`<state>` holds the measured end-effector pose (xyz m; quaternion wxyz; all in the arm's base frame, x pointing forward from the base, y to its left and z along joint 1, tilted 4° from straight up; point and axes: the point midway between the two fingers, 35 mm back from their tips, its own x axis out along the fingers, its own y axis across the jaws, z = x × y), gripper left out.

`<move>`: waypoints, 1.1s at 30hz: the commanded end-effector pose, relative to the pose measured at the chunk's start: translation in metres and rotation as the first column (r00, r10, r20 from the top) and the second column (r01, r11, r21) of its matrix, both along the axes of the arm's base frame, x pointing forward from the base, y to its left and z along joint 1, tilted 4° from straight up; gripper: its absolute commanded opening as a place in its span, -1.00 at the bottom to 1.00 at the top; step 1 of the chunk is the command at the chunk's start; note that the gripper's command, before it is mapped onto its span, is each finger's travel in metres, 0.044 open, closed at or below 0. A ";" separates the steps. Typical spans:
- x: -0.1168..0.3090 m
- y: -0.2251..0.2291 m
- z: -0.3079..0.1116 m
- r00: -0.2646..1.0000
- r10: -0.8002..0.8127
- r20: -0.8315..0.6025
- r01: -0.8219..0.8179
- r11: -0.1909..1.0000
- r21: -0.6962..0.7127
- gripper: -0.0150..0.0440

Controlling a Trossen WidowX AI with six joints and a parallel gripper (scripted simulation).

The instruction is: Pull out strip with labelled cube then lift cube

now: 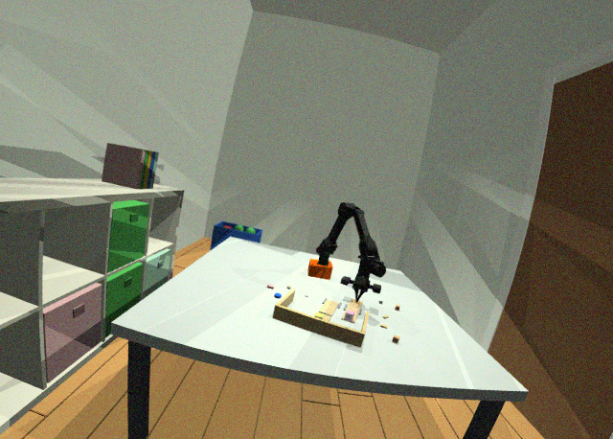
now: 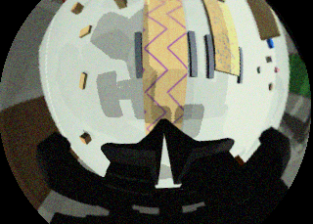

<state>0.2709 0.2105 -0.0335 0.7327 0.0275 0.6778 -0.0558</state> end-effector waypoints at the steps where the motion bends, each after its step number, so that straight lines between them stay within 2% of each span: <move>1: -0.016 -0.001 -0.007 1.000 0.005 -0.030 -0.005 1.000 -0.008 -0.49; 33: -0.063 0.005 -0.010 0.999 0.005 -0.035 -0.005 1.000 -0.008 -0.49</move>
